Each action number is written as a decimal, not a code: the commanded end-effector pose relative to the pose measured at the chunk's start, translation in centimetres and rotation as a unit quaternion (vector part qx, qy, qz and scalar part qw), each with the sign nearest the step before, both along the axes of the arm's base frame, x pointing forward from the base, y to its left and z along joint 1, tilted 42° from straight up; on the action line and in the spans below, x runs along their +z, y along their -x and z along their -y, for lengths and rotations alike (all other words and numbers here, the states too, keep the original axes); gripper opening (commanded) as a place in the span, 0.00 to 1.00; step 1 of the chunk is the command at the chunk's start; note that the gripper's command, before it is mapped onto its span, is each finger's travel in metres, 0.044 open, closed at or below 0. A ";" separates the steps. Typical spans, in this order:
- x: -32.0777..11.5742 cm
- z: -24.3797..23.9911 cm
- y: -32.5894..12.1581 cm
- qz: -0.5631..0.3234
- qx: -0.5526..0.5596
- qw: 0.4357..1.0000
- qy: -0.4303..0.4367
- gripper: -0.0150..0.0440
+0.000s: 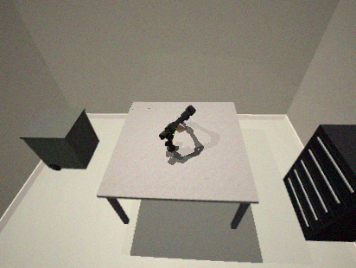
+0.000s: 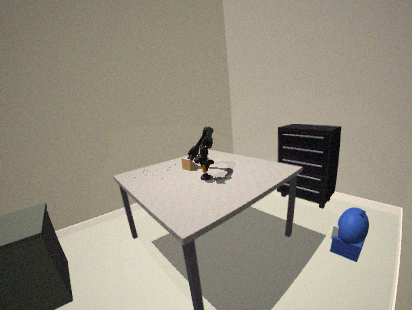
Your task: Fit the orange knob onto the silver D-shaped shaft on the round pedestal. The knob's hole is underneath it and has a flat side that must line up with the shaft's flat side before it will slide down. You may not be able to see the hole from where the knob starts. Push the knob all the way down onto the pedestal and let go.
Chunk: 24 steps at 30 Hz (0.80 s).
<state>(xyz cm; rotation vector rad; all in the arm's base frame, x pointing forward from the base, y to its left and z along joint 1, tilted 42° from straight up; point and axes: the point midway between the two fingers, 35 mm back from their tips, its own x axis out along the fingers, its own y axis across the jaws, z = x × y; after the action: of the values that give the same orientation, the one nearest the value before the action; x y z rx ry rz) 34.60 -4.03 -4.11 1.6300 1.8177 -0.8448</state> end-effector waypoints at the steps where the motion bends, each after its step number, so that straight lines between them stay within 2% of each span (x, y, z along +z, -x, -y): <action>1: 0.4 0.2 0.1 -0.035 -0.046 0.998 0.007 0.25; 24: 0.1 0.0 0.0 -0.048 -0.062 0.997 0.009 0.25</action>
<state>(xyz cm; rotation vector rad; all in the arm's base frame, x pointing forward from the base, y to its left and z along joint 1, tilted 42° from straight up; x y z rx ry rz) 34.31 -3.89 -3.95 1.7247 1.7910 -1.0088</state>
